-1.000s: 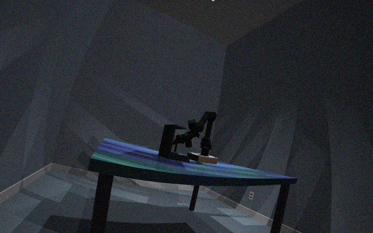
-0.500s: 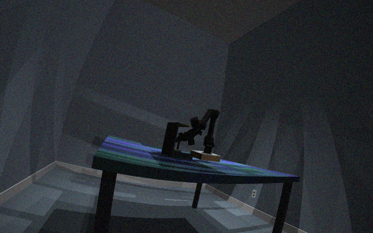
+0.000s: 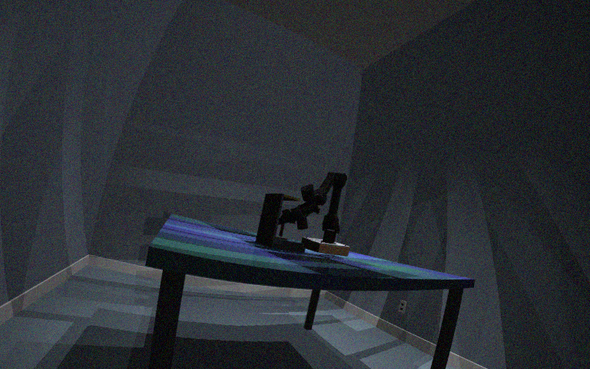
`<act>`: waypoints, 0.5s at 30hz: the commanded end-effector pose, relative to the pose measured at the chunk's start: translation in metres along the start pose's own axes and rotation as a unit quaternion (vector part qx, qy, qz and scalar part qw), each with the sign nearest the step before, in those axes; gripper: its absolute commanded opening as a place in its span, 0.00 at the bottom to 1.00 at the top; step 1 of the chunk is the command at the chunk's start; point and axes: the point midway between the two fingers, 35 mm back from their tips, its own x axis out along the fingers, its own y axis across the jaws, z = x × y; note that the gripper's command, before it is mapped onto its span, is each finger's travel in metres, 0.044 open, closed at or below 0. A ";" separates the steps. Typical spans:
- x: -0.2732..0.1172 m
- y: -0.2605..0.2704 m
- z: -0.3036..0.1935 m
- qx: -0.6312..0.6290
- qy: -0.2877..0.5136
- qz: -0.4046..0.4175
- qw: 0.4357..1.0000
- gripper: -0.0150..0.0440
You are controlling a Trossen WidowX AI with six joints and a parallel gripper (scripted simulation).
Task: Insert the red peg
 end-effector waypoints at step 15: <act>0.010 0.002 0.018 -0.002 -0.002 0.000 1.000 0.25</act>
